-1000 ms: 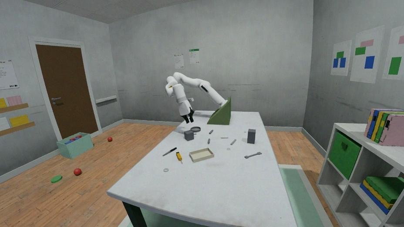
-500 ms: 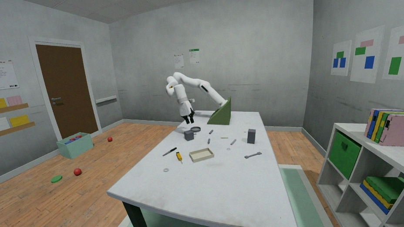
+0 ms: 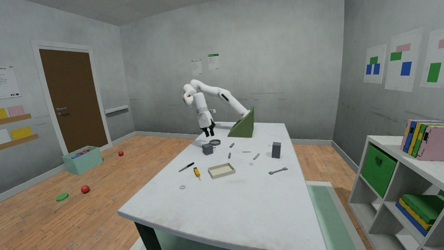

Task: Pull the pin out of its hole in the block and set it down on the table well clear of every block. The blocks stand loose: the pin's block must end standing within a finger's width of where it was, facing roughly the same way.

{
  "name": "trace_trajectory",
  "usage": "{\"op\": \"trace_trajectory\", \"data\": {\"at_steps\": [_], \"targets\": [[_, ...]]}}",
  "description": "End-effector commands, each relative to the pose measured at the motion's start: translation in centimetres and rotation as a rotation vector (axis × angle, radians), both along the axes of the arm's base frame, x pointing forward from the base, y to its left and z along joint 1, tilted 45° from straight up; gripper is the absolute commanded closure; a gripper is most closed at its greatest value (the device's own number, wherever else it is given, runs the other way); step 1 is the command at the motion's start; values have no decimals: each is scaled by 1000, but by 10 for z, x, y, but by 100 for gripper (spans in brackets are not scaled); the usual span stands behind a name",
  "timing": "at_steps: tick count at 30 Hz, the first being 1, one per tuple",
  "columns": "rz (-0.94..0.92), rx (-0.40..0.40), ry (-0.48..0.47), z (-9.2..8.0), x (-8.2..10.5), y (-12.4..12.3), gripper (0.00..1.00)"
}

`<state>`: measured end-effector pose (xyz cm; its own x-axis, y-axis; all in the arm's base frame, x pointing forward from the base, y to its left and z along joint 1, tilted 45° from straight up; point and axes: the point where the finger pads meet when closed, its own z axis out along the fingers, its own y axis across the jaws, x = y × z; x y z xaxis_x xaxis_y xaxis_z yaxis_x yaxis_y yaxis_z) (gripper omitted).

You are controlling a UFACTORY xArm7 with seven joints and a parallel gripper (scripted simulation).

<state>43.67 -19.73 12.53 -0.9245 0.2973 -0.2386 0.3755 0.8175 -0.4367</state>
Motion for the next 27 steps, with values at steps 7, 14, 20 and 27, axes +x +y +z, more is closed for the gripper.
{"op": "trace_trajectory", "data": {"at_steps": [7, 14, 20, 27], "targets": [[9, -7, -11, -1, 4, 4, 57], [13, -9, -14, -2, 5, 5, 57], [25, -18, -23, -7, 7, 11, 57], [38, -25, -32, -13, 10, 18, 57]]}}
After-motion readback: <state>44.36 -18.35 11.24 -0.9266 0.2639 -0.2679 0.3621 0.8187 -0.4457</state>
